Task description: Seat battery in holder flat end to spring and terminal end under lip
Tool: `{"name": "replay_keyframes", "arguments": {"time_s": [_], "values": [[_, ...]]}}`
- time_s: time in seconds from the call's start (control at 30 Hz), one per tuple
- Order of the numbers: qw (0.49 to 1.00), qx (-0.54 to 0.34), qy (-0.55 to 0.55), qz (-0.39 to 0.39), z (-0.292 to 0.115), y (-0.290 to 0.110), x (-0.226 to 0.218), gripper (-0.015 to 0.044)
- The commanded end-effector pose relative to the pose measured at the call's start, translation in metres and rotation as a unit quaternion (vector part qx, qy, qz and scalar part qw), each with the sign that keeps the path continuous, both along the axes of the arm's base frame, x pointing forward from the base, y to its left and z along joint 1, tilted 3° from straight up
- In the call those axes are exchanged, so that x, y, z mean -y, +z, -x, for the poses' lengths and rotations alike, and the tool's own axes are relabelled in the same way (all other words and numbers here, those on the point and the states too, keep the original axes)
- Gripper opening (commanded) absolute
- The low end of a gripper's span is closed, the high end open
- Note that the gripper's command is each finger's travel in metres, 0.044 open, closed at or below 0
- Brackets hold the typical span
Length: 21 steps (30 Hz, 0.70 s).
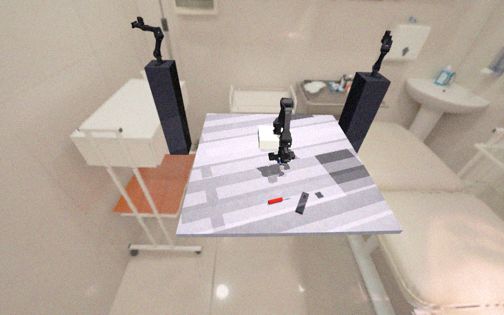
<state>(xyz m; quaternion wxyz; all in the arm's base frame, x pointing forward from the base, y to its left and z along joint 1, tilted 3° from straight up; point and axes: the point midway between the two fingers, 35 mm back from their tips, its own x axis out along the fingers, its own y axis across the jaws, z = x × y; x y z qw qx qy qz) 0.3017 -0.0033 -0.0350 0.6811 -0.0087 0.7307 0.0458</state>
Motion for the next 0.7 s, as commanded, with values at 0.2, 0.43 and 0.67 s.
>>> {"name": "replay_keyframes", "arguments": {"time_s": [0.2, 0.43, 0.67], "values": [[1.000, 0.001, 0.000, 0.000, 0.000, 0.014, 0.001, 0.0165], [1.000, 0.000, 0.000, 0.000, 0.000, 0.038, 0.002, 0.0270], [1.000, 0.001, 0.000, 0.000, 0.003, 0.087, 0.003, 0.0440]]}}
